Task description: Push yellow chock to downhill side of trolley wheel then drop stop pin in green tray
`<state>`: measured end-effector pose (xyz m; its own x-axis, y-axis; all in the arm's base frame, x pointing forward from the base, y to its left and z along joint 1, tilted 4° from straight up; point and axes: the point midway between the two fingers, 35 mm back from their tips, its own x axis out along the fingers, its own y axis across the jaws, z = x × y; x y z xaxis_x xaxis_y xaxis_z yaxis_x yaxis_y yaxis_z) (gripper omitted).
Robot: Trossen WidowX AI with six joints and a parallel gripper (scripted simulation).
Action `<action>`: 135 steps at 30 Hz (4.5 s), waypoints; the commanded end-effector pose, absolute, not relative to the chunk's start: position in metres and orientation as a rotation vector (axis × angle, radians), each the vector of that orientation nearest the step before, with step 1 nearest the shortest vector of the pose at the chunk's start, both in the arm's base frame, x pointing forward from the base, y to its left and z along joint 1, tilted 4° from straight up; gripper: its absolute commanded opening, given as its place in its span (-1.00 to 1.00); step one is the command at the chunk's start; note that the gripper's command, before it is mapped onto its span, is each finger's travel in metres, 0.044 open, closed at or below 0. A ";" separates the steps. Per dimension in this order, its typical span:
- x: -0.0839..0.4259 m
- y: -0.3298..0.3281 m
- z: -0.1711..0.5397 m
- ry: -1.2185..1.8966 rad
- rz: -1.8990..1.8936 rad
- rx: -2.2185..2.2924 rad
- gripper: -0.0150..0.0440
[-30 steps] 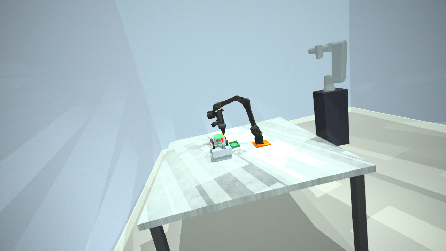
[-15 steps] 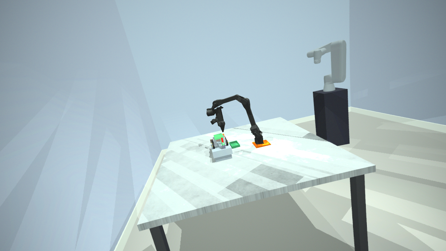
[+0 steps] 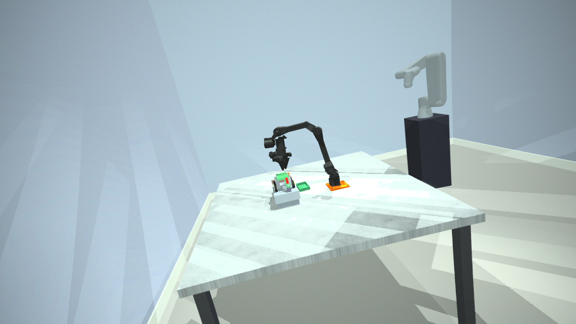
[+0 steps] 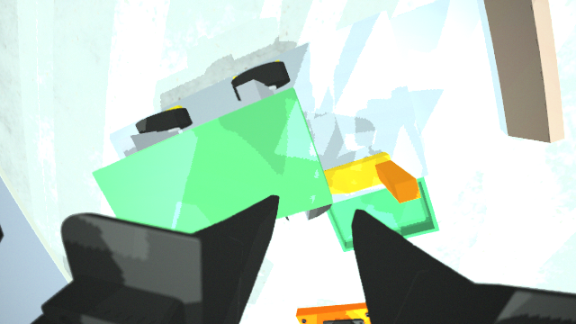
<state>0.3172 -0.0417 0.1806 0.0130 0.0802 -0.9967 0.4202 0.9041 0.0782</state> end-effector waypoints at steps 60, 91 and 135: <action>0.314 0.121 0.171 1.468 -1.058 1.327 0.15; 0.312 0.131 0.133 1.469 -1.057 1.328 0.15; 0.312 0.126 0.157 1.469 -1.057 1.328 -0.49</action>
<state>0.3116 0.1261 0.1532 -0.0583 0.2547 -0.9653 0.9968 0.0681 -0.0422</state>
